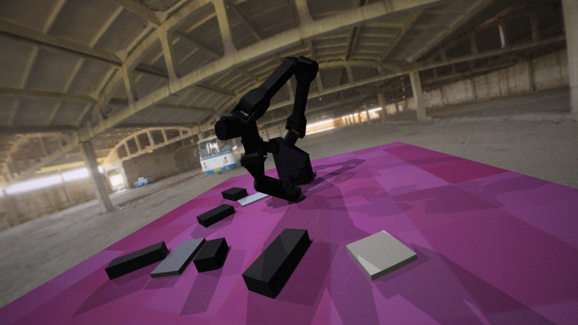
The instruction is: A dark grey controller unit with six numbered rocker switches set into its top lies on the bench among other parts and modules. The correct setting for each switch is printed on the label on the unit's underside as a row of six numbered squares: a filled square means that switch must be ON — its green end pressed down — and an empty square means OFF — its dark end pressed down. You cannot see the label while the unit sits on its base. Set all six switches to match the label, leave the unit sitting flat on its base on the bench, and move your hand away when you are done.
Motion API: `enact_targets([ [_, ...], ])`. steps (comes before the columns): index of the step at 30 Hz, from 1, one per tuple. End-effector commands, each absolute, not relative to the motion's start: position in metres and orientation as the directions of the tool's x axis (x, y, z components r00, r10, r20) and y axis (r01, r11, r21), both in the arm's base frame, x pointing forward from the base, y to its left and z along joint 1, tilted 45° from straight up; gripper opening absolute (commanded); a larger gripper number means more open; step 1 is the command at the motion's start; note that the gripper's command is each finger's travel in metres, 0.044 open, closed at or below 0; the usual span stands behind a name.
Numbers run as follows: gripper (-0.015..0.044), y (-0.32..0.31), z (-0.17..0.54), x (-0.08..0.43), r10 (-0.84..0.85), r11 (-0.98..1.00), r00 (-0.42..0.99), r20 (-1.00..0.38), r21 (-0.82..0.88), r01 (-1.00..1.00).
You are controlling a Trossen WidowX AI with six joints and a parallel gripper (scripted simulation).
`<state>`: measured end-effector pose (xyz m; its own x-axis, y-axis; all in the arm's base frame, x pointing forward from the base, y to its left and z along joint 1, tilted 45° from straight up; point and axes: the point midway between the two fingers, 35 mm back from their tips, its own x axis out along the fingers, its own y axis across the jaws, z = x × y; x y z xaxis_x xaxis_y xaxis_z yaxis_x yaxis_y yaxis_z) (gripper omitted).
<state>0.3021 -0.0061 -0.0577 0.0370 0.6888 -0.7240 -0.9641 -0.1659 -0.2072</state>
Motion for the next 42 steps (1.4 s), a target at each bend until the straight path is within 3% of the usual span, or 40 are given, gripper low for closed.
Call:
enact_targets([
  [1,0.0336,-0.006,-0.053,0.302,0.683,-0.162,0.043,-0.729,-0.209,-0.964],
  [42,0.0336,0.005,-0.022,0.294,0.622,-0.162,0.064,-0.780,-0.208,-0.965],
])
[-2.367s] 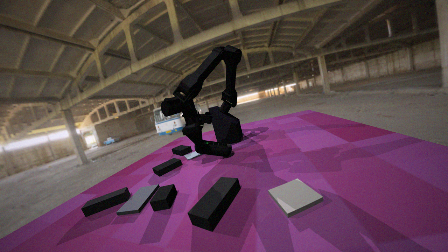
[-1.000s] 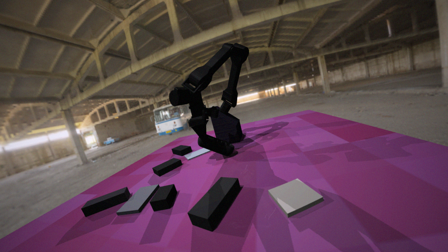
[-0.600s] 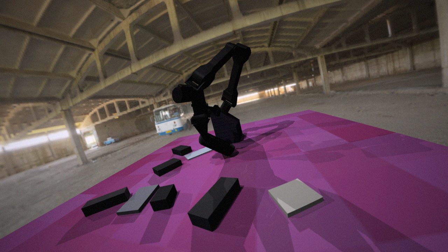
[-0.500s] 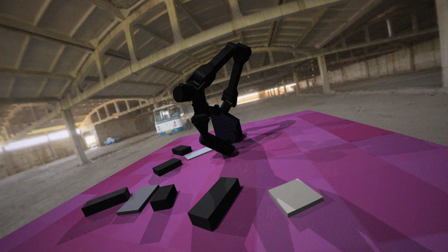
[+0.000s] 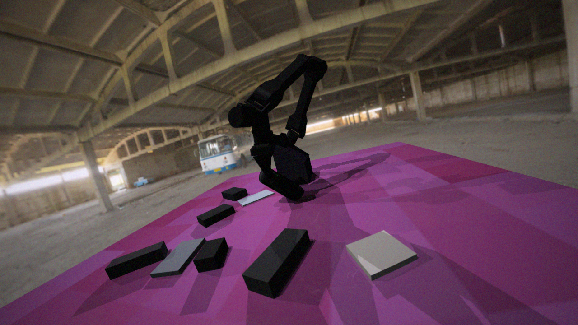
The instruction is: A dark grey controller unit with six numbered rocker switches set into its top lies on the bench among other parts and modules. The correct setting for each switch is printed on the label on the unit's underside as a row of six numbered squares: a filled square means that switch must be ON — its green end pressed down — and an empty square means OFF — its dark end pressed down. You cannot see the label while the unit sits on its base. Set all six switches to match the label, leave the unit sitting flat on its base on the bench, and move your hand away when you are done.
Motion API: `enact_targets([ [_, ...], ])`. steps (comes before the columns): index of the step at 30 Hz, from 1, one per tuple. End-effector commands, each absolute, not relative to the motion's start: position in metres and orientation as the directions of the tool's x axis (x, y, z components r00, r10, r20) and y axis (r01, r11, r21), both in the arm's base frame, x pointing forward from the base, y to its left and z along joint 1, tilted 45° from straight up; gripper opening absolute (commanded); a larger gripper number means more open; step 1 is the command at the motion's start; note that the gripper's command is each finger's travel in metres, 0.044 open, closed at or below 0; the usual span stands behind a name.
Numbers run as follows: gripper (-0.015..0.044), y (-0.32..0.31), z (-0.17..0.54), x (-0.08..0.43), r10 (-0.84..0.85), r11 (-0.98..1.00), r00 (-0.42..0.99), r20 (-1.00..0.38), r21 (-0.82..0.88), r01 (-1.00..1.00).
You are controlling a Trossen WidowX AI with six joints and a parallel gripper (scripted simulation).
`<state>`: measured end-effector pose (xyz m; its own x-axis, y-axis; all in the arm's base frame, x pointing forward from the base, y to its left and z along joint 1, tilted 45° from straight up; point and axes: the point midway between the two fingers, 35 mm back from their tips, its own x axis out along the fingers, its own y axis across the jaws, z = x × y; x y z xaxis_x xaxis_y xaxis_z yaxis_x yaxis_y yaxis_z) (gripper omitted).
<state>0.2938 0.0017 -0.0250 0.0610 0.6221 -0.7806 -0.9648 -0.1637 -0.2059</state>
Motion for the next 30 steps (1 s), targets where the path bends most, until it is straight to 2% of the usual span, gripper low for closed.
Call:
enact_targets([
  [1,0.0336,0.005,-0.021,0.293,0.621,-0.162,0.064,-0.781,-0.208,-0.965],
  [30,0.0336,0.013,0.000,0.287,0.579,-0.162,0.077,-0.811,-0.207,-0.965],
])
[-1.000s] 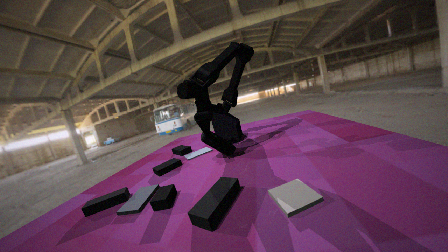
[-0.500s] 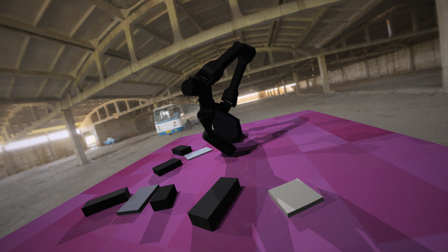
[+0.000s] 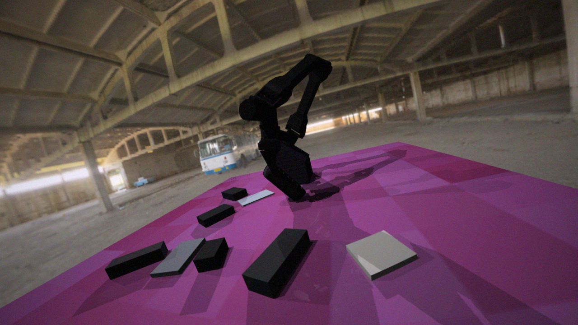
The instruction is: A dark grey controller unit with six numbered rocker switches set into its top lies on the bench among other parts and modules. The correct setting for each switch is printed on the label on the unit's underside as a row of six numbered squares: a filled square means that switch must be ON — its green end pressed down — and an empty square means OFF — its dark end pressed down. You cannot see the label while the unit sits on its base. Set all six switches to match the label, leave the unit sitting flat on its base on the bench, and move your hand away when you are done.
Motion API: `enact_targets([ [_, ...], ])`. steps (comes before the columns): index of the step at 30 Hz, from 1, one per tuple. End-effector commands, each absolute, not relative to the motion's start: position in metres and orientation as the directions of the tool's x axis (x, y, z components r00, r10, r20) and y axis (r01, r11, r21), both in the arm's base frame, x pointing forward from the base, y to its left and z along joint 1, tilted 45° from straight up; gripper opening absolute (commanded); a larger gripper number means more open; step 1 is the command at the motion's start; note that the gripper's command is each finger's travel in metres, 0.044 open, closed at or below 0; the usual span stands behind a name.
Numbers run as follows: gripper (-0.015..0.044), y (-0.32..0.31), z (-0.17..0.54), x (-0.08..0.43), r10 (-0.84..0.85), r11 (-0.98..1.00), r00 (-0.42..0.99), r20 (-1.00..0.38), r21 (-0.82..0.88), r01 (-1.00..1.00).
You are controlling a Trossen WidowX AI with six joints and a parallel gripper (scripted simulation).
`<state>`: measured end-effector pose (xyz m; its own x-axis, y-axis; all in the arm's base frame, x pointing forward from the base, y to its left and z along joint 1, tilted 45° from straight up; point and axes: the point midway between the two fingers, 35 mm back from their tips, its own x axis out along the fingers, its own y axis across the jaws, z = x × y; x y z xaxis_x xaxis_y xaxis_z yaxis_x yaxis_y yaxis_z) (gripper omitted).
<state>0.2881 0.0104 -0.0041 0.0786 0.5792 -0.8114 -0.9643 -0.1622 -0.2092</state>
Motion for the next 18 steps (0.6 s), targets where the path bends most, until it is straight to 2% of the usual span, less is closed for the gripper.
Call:
enact_targets([
  [1,0.0336,0.013,0.000,0.287,0.578,-0.162,0.078,-0.813,-0.207,-0.965],
  [18,0.0336,0.021,0.013,0.283,0.547,-0.162,0.087,-0.833,-0.207,-0.965],
])
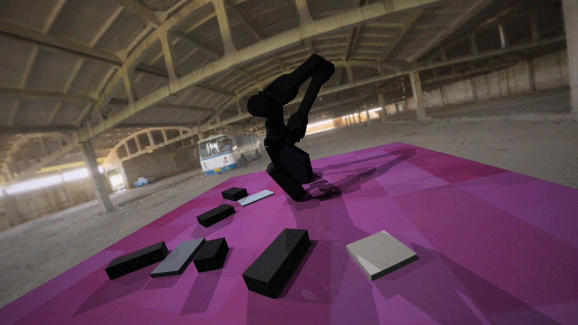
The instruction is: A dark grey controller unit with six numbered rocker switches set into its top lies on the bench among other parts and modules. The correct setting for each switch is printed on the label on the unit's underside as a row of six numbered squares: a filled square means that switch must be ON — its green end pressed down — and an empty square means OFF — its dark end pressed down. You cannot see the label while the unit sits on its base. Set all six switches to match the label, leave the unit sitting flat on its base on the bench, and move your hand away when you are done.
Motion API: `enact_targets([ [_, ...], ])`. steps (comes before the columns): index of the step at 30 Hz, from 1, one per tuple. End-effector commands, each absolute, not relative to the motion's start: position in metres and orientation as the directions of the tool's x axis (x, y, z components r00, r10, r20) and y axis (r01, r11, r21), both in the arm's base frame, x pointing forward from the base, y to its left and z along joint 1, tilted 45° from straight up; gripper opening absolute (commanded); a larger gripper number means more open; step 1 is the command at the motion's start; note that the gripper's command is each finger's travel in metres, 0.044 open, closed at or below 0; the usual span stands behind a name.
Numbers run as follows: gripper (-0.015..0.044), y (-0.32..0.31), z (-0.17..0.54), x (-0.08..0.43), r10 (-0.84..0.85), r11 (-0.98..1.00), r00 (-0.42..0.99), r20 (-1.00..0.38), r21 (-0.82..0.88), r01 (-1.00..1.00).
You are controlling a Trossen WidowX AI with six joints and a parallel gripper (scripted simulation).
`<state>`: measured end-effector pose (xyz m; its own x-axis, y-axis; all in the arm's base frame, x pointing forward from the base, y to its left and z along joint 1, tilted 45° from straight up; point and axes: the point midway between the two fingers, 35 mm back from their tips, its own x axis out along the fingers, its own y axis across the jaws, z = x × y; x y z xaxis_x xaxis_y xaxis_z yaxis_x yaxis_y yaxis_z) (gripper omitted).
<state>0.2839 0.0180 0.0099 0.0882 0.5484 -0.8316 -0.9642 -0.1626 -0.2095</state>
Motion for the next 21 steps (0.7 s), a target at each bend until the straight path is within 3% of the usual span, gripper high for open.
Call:
enact_targets([
  [1,0.0336,0.021,0.013,0.282,0.545,-0.162,0.087,-0.834,-0.207,-0.965],
  [21,0.0336,0.031,0.027,0.278,0.512,-0.161,0.097,-0.854,-0.207,-0.965],
])
